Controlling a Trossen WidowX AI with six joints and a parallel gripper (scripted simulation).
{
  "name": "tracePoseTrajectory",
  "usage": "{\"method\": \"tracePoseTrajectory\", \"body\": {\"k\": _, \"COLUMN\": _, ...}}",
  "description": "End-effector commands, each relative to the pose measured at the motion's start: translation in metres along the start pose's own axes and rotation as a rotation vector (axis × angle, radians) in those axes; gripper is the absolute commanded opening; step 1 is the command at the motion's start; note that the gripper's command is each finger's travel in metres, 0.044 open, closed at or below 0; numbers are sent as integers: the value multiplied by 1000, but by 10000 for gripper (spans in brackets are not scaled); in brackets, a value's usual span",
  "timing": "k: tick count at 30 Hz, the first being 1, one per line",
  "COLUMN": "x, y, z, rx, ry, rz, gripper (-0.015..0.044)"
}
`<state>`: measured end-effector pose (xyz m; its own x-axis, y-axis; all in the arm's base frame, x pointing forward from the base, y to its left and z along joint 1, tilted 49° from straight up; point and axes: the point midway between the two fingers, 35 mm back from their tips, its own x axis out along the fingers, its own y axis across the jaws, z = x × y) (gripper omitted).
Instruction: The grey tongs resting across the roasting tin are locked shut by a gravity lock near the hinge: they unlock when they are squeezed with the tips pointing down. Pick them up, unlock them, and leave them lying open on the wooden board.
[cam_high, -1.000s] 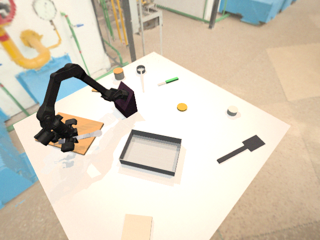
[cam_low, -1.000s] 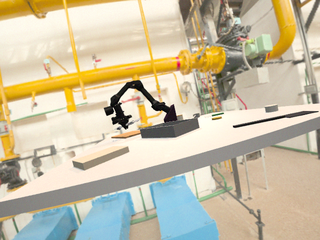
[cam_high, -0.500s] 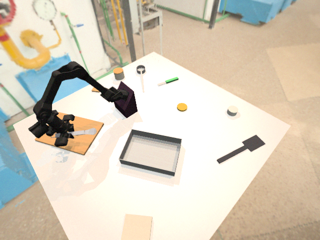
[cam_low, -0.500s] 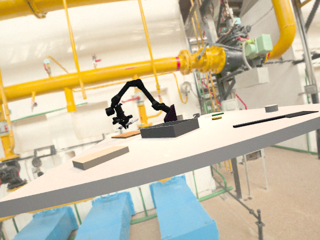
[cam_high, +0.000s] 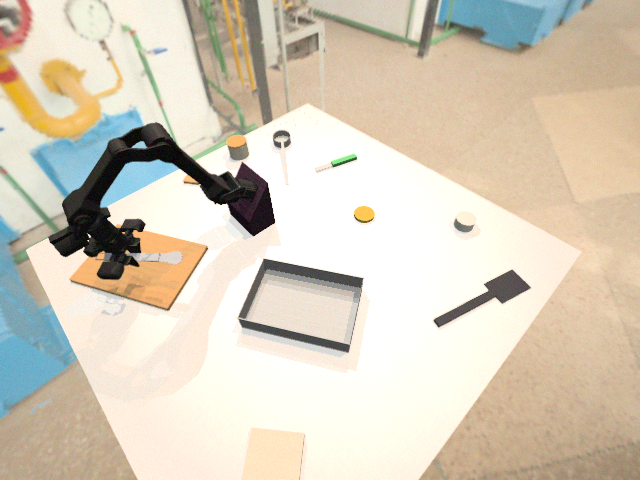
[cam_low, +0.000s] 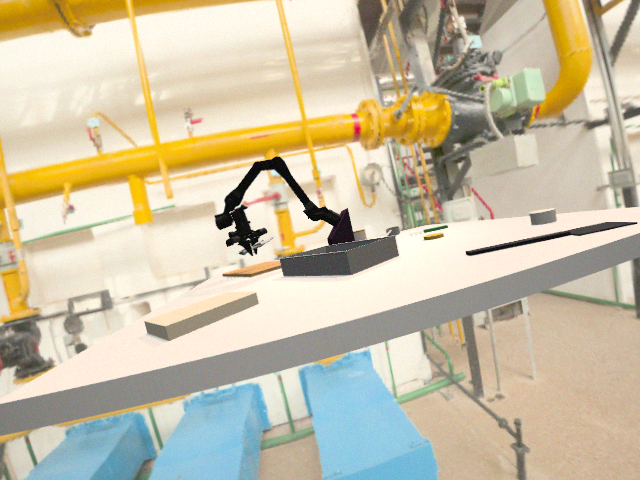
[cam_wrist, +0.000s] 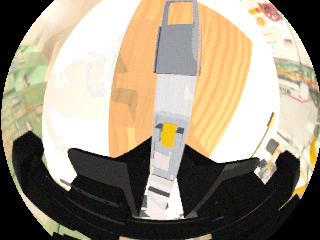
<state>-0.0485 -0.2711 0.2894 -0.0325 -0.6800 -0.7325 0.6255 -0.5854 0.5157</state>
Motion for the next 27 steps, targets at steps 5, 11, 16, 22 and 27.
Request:
{"method": "tracePoseTrajectory", "body": {"k": 5, "x": -10, "y": -16, "z": 17, "rx": 60, "ry": -25, "rz": 32, "gripper": -150}}
{"method": "tracePoseTrajectory", "body": {"k": 11, "x": -17, "y": -28, "z": 28, "rx": 102, "ry": -49, "rz": 53, "gripper": -150}}
{"method": "tracePoseTrajectory", "body": {"k": 16, "x": -24, "y": -37, "z": 37, "rx": 134, "ry": -73, "rz": 72, "gripper": -150}}
{"method": "tracePoseTrajectory", "body": {"k": 22, "x": -33, "y": -48, "z": 46, "rx": 168, "ry": -104, "rz": 94, "gripper": -150}}
{"method": "tracePoseTrajectory", "body": {"k": 27, "x": -35, "y": -50, "z": 47, "rx": 171, "ry": -108, "rz": 96, "gripper": -150}}
